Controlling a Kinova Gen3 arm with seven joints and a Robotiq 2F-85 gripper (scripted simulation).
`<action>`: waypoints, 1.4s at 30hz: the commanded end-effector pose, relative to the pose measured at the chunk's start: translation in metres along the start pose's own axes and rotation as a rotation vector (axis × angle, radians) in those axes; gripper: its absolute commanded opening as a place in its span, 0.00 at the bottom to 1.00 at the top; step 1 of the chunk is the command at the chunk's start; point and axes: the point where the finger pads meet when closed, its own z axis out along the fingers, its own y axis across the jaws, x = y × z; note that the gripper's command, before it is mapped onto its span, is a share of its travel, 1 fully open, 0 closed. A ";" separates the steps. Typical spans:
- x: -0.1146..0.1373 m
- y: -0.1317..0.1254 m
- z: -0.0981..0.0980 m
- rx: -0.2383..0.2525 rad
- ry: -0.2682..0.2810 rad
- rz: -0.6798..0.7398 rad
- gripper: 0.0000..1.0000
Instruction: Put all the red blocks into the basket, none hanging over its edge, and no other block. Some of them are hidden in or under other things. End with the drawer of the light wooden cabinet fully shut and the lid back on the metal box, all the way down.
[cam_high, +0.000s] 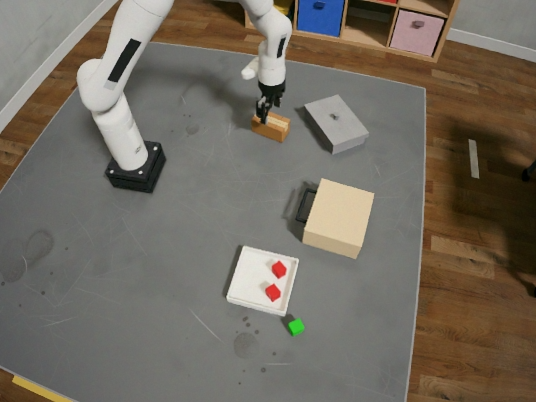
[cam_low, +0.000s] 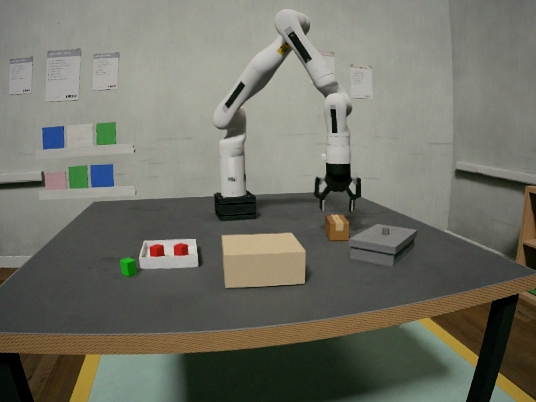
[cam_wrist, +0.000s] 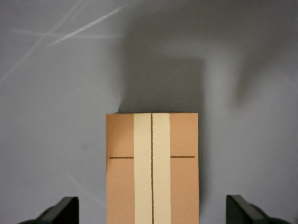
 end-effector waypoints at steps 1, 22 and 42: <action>0.000 0.001 -0.001 -0.002 -0.001 0.000 0.93; 0.000 0.001 0.003 -0.002 -0.001 0.000 0.93; 0.000 0.001 0.026 -0.002 -0.001 0.000 0.93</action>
